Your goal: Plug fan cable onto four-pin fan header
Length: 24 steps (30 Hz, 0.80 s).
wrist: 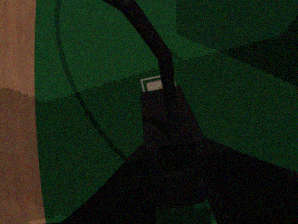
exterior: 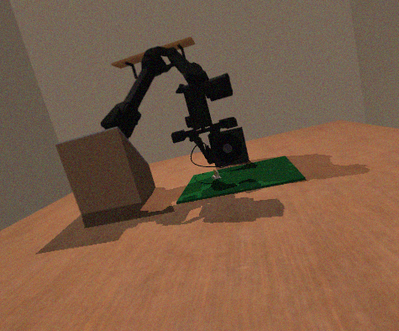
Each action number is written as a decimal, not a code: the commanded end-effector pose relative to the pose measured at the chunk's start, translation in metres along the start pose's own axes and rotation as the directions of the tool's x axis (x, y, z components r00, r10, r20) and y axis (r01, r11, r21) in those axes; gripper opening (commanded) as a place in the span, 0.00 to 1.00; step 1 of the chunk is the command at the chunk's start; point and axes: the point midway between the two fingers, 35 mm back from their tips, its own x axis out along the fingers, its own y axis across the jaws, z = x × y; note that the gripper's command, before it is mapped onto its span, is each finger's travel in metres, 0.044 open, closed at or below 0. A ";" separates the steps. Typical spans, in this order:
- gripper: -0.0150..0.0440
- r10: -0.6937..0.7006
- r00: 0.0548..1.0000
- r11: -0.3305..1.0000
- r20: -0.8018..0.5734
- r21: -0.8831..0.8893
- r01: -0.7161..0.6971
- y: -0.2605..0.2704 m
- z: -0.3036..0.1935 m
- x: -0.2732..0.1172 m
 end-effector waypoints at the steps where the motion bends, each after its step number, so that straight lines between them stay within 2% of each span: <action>1: 0.25 0.000 1.000 0.999 0.007 -0.036 0.000 -0.003 0.002 0.000; 24: 0.25 0.000 1.000 0.999 0.007 -0.038 0.000 -0.003 -0.008 -0.001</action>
